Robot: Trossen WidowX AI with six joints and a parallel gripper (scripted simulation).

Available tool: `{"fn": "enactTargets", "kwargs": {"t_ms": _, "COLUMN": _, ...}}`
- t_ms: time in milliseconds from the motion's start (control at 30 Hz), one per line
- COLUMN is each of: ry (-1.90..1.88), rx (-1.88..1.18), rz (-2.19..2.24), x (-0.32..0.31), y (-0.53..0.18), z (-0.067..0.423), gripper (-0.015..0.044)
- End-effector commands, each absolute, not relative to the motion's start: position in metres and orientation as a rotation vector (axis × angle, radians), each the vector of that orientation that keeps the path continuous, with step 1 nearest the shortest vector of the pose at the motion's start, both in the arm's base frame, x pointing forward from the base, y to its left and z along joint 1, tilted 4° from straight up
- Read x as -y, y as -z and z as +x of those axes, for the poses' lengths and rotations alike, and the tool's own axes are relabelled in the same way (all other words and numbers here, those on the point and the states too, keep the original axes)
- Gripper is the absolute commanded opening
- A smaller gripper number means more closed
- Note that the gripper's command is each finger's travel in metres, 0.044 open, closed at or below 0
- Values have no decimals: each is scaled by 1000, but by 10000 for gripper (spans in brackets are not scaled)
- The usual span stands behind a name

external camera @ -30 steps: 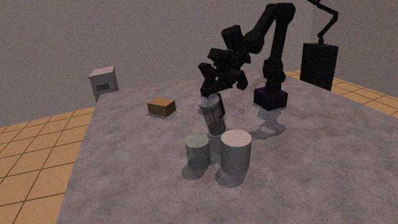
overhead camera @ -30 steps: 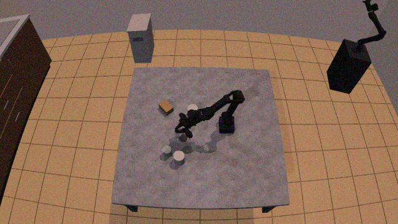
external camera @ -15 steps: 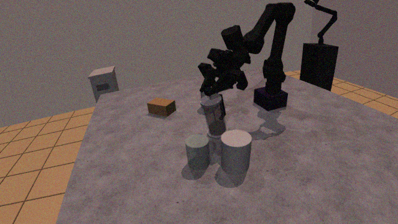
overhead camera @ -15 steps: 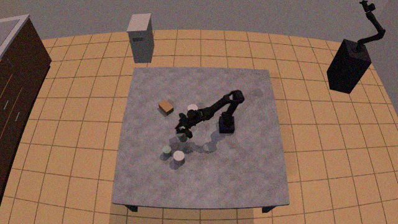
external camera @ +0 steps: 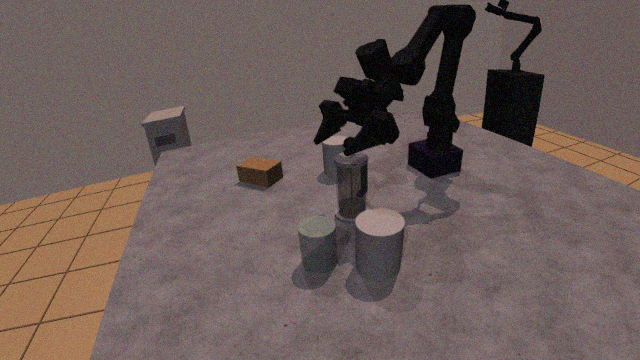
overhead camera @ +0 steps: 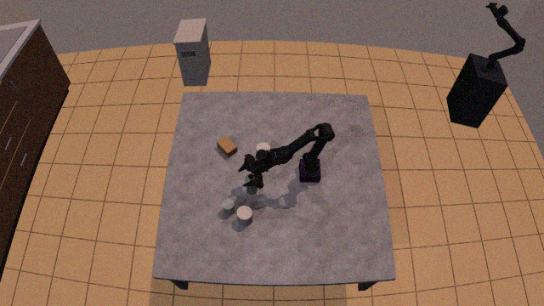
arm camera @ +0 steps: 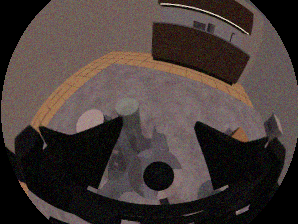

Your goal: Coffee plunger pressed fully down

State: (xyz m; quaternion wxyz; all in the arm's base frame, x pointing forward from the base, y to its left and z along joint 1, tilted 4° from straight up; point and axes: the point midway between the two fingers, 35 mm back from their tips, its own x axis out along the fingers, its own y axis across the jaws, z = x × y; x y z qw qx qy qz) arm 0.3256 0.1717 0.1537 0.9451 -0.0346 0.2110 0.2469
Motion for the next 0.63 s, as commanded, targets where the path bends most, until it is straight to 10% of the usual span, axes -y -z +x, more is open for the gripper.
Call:
{"fn": "enactTargets", "kwargs": {"t_ms": 0, "ry": -504, "rx": -430, "rz": -70, "x": -167, "y": -171, "z": 319, "gripper": 440}}
{"fn": "enactTargets", "kwargs": {"t_ms": 600, "ry": -503, "rx": -445, "rz": -69, "x": -142, "y": -222, "z": 279, "gripper": 440}}
